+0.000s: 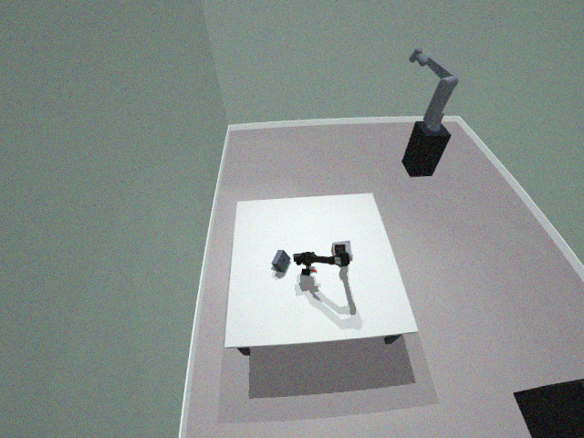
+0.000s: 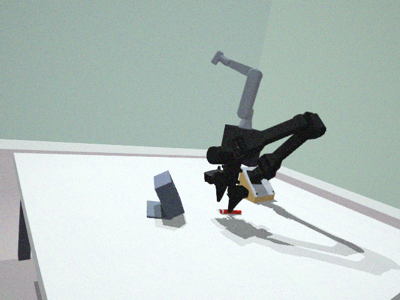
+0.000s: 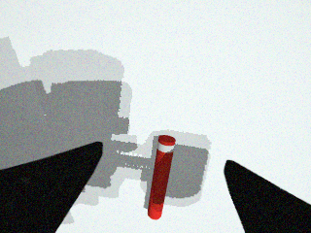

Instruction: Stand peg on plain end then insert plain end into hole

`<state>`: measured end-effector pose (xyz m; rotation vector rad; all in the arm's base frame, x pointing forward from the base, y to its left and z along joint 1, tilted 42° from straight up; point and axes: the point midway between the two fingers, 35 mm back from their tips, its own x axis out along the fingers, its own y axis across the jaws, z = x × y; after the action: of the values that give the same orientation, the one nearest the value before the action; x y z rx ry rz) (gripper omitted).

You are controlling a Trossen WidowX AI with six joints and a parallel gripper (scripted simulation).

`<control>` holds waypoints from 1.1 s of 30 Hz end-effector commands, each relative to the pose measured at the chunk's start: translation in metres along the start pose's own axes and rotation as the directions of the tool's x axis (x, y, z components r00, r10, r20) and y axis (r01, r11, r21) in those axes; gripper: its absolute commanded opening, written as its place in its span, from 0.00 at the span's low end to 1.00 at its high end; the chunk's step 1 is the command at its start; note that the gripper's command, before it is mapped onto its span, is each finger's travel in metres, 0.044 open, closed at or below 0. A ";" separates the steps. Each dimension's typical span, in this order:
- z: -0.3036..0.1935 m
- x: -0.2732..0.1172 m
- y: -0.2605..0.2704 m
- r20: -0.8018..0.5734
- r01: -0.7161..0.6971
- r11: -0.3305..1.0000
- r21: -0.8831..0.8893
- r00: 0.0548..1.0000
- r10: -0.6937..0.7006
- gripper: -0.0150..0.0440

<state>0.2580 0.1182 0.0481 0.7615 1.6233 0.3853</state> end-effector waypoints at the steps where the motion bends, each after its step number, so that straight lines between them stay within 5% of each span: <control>1: -0.004 0.008 -0.002 -0.012 -0.001 1.000 0.014 1.000 0.001 1.00; 10: -0.006 0.020 -0.002 -0.013 -0.004 1.000 0.016 1.000 0.004 1.00; 22: -0.006 0.020 -0.002 -0.013 -0.004 1.000 0.016 1.000 0.004 0.47; 33: -0.006 0.020 -0.002 -0.013 -0.004 1.000 0.016 1.000 0.004 0.41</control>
<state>0.2528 0.1308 0.0342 0.7686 1.6321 0.3848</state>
